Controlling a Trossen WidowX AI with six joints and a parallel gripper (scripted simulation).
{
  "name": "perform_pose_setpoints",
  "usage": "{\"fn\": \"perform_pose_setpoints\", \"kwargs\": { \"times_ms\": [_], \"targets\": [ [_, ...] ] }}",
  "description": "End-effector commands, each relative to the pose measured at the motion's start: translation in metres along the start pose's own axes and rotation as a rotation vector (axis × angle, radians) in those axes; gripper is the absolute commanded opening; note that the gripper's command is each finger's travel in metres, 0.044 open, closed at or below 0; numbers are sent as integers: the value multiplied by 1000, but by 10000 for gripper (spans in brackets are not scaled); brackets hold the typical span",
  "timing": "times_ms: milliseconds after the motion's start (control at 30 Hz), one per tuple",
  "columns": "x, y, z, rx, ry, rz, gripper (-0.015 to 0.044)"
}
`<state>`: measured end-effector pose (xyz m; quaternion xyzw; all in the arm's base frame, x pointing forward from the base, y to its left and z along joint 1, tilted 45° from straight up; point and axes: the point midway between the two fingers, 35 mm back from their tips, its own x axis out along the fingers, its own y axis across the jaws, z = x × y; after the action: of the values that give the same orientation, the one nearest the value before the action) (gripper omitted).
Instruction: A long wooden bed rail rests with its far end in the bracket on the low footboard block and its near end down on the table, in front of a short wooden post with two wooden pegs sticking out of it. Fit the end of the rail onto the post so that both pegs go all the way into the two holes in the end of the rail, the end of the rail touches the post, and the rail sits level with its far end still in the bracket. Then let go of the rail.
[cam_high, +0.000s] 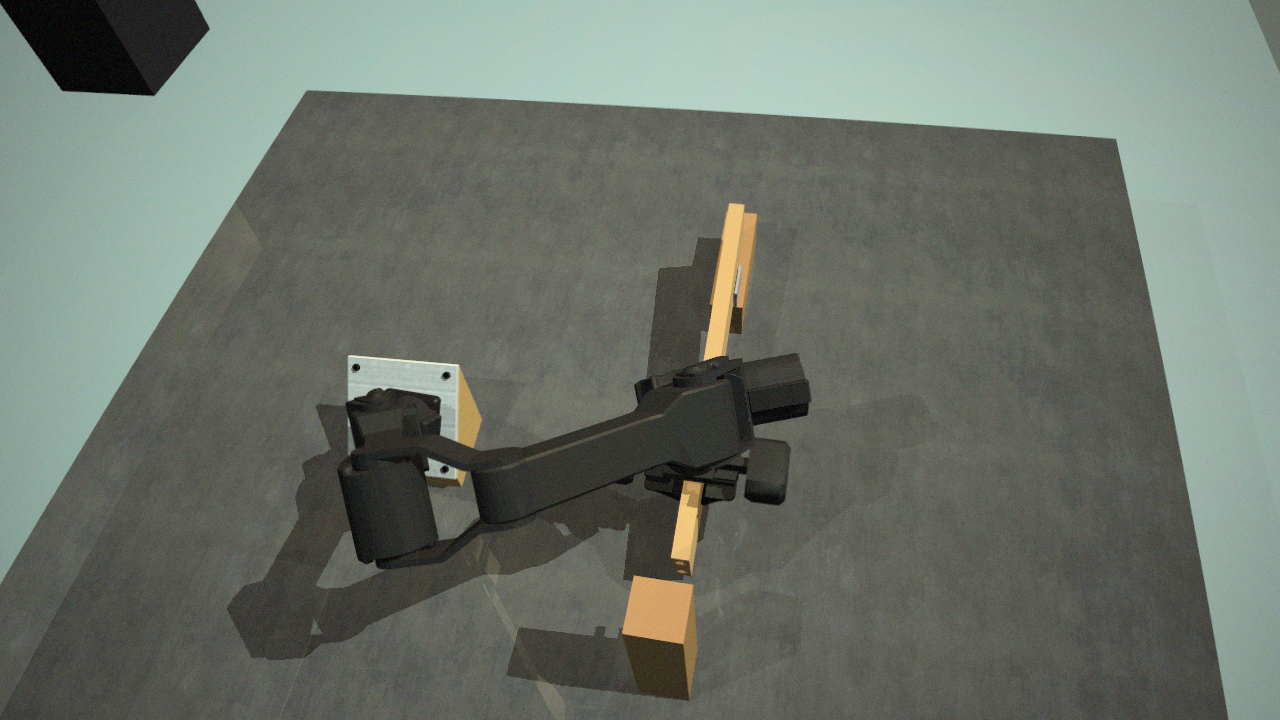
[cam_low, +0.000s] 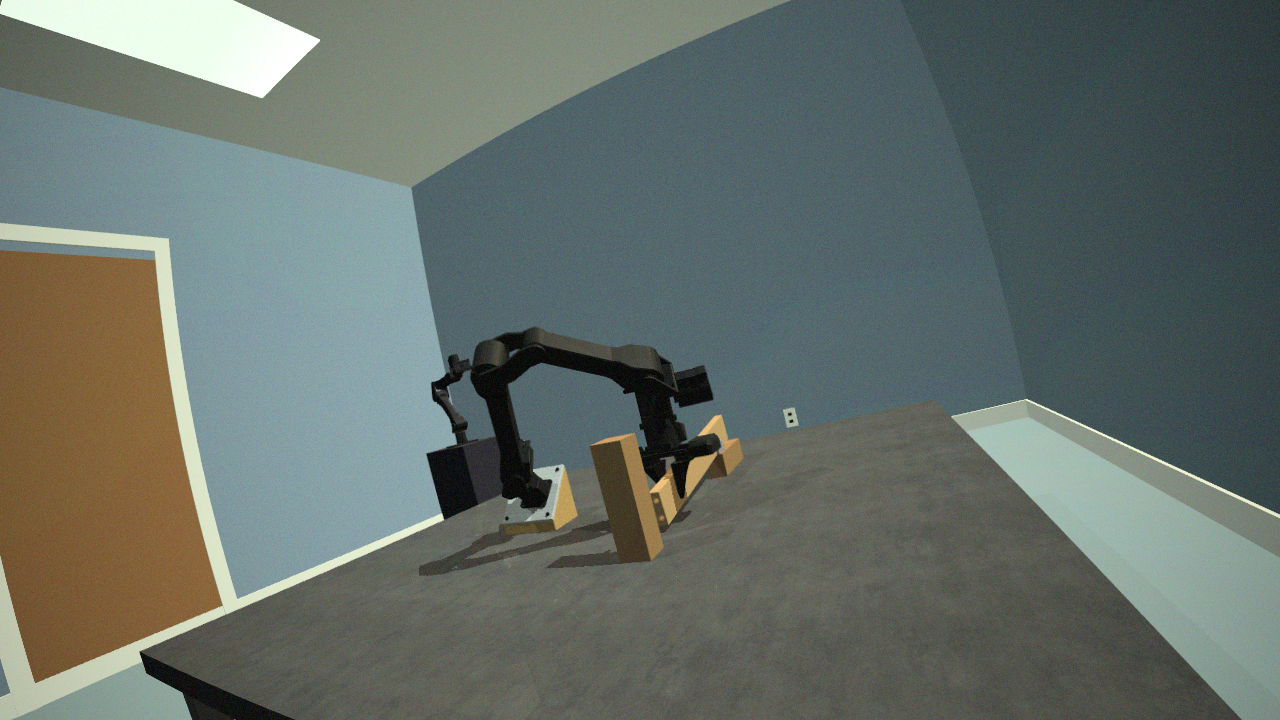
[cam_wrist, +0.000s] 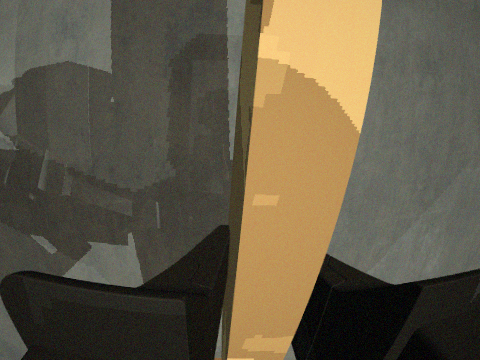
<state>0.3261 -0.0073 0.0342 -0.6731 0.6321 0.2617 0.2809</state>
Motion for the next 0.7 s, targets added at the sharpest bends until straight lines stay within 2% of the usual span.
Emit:
{"fn": "perform_pose_setpoints", "kwargs": {
  "times_ms": [0, 667],
  "targets": [
    [-4, -1, 2, 1, -8, -4, 0],
    [-14, -1, 2, 1, -8, -3, 0]
  ]
}}
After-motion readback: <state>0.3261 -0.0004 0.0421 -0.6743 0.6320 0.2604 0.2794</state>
